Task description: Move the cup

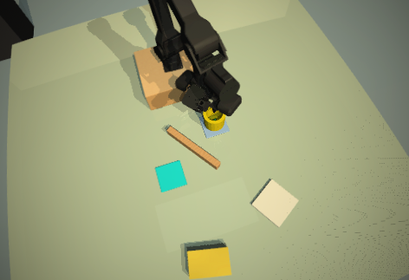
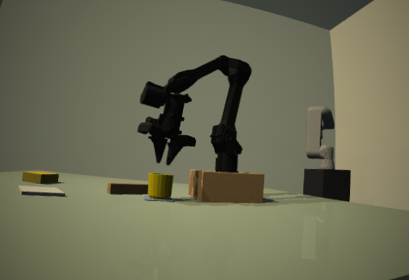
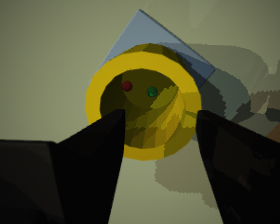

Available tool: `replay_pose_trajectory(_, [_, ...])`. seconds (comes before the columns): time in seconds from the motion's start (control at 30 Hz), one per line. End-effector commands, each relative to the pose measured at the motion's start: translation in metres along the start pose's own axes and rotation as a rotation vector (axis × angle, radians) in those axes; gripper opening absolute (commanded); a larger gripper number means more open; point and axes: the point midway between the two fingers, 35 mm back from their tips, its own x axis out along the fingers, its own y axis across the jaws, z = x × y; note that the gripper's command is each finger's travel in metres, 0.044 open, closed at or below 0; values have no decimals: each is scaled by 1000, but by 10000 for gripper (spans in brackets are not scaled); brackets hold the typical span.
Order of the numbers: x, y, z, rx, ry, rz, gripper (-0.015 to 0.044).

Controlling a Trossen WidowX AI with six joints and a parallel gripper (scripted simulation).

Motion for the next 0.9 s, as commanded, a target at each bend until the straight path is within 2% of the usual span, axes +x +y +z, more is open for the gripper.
replay_pose_trajectory(0.0, [2, -14, -11, 88, 33, -107, 167])
replay_pose_trajectory(0.87, [34, -16, -11, 88, 33, -107, 167])
